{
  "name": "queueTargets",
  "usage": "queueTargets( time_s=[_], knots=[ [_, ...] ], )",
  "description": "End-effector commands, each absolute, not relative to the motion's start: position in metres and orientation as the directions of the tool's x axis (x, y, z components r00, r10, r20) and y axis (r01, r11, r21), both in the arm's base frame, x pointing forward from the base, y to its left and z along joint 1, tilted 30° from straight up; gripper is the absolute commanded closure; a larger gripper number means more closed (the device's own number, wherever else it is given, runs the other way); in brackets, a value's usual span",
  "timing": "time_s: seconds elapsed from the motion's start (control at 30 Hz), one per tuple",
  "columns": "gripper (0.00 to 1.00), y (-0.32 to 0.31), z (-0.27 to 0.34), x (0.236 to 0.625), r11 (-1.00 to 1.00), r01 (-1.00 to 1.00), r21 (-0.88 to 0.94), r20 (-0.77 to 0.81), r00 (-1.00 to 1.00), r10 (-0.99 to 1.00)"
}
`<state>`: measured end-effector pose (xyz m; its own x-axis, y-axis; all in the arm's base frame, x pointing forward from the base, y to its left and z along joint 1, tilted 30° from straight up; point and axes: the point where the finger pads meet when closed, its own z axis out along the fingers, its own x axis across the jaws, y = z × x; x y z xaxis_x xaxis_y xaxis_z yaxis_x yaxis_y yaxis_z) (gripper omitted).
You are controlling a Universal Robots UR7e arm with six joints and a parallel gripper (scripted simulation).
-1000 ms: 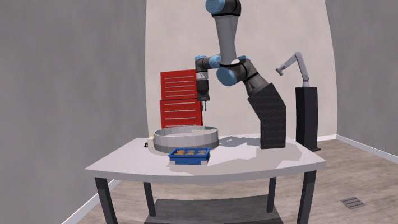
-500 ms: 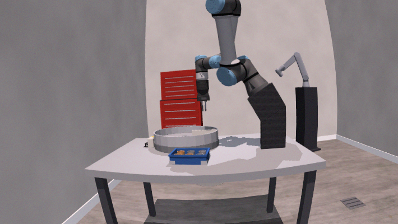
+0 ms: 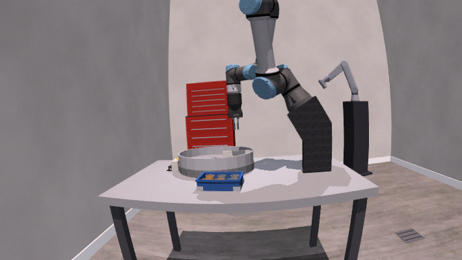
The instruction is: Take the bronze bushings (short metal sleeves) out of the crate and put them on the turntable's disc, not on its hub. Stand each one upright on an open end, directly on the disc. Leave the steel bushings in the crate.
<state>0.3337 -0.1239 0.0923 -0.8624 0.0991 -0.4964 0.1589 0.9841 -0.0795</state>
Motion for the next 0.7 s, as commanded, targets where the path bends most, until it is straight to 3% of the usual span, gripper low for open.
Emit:
queueTargets(
  time_s=[0.0, 0.67],
  knots=[
    [0.64, -0.112, 0.090, 0.344, 0.983, 0.162, -0.082, -0.495, -0.863, 0.101],
    [0.64, -0.031, 0.073, 0.401, 0.983, 0.163, -0.082, -0.498, -0.861, 0.101]
  ],
)
